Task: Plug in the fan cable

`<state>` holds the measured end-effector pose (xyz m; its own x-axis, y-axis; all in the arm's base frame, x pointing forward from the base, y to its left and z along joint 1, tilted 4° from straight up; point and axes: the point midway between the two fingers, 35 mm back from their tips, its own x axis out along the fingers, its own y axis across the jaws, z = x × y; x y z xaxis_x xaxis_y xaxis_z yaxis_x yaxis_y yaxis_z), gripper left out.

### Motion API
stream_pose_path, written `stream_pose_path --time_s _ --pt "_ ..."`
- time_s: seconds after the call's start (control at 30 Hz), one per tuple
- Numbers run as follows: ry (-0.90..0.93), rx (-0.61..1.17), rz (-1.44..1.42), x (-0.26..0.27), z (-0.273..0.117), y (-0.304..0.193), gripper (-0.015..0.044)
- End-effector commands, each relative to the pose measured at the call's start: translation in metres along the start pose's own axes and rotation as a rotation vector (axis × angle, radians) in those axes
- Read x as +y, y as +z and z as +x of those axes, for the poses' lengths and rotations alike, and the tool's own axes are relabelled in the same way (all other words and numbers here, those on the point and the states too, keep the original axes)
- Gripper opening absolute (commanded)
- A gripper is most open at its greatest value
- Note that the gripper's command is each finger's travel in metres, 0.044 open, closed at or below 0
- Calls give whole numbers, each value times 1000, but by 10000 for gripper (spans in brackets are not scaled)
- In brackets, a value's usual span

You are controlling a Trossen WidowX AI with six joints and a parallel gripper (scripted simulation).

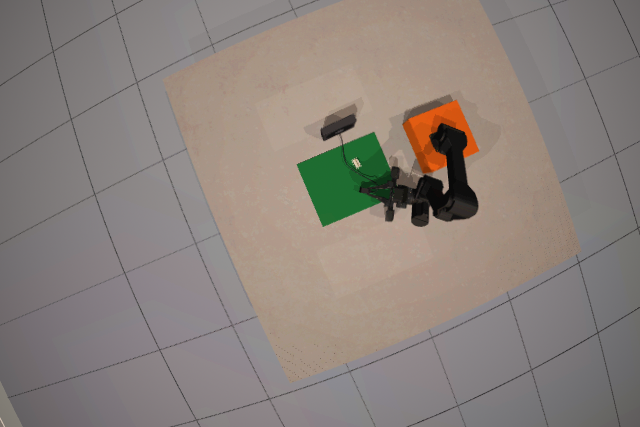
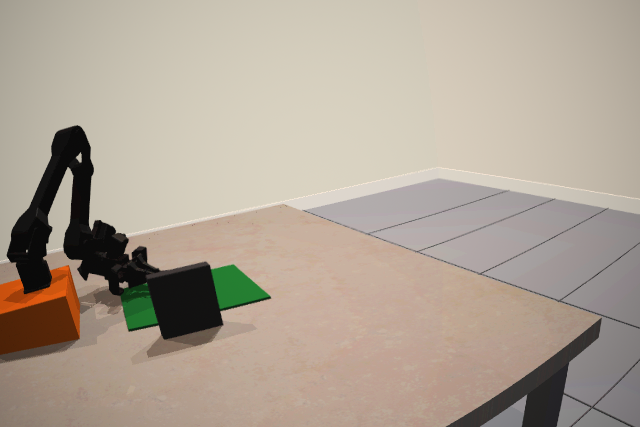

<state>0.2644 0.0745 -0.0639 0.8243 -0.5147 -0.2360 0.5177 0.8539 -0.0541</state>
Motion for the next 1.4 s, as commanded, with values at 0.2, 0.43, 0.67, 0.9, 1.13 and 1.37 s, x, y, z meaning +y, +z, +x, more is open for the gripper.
stream_pose_path --time_s 0.2,0.43,0.67,0.9,1.13,1.37 --pt "0 0 0 0 0 0 140" --pt "0 0 0 0 0 0 140" --pt "0 0 0 0 0 0 140" --pt "0 0 0 0 0 0 140" --pt "2 30 -18 5 4 -2 271" --pt "6 92 -52 14 13 -6 440"
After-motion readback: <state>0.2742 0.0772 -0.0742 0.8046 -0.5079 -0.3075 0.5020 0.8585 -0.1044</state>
